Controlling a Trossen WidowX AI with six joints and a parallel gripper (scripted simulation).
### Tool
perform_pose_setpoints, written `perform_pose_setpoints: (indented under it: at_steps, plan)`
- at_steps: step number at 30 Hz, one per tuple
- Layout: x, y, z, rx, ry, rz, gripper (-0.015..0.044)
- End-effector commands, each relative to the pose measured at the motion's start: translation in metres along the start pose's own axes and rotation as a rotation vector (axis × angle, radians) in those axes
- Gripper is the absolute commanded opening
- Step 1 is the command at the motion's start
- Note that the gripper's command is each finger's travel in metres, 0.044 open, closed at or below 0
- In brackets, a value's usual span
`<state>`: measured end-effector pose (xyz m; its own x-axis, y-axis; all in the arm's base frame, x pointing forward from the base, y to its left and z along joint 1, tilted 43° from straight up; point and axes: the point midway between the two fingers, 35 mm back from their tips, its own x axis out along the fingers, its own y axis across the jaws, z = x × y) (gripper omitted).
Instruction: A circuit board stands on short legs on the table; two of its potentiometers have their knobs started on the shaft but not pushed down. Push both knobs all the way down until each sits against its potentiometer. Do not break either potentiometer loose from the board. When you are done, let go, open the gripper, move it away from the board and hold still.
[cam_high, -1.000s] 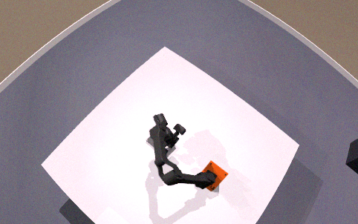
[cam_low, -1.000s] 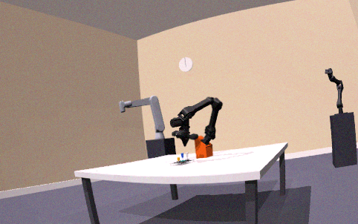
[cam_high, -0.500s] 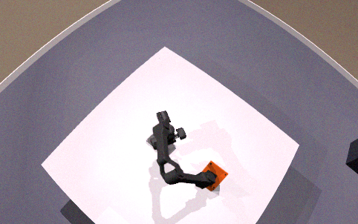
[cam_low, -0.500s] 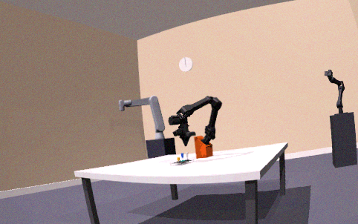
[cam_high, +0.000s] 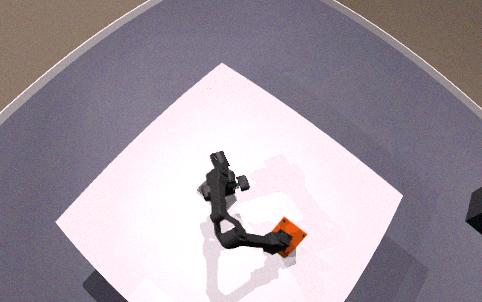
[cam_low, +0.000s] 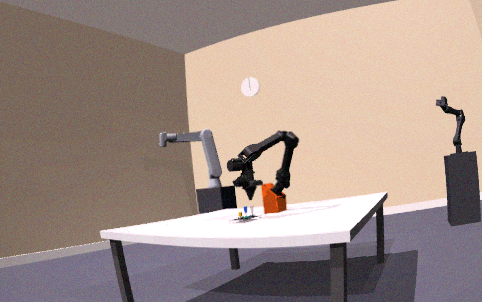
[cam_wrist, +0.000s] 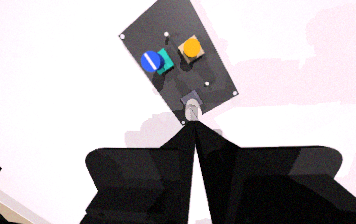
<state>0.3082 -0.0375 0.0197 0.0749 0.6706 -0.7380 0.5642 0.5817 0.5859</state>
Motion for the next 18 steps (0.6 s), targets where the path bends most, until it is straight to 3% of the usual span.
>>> perform_pose_setpoints:
  at_steps: [1,18]
  plan:
    - [0.004,-0.001,-0.001,0.009,0.005,0.005,0.0000]
    - [0.024,-0.001,-0.002,0.009,0.005,0.006,0.0000]
